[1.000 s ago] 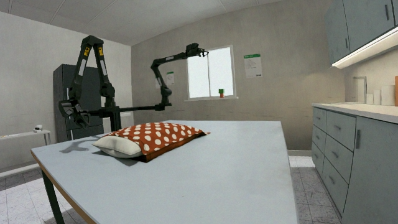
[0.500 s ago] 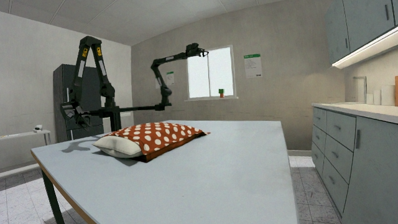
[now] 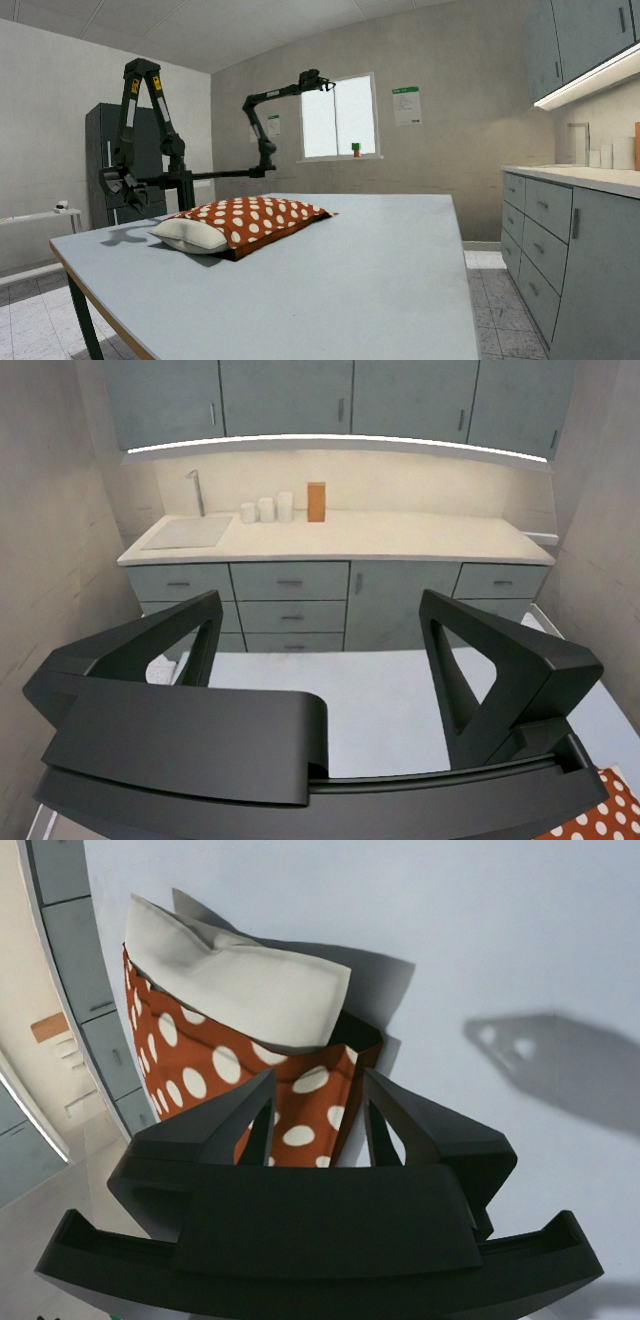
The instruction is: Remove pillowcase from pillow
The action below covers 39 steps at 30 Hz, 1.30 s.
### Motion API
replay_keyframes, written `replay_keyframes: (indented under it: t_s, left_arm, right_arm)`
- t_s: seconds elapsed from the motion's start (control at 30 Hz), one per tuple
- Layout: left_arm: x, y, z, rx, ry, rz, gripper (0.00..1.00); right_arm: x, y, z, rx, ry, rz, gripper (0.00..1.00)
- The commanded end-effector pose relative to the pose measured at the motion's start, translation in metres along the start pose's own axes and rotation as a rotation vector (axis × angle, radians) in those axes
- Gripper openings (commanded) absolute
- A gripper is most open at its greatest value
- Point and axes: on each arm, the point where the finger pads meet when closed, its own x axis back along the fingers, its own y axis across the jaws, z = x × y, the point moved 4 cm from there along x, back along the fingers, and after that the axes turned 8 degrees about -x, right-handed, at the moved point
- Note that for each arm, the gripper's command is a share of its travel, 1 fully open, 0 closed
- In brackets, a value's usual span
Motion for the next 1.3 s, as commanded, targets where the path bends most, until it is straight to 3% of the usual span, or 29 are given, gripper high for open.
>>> replay_keyframes:
  t_s: [0.0, 1.27]
  left_arm:
    - [0.005, 0.005, -0.015, 0.013, -0.03, -0.008, 1.0]
    - [0.005, 0.005, -0.015, 0.013, -0.03, -0.009, 1.0]
  right_arm:
    - [-0.009, 0.001, -0.001, -0.009, -0.001, -0.004, 0.44]
    - [-0.065, 0.002, -0.007, 0.002, -0.013, -0.001, 0.44]
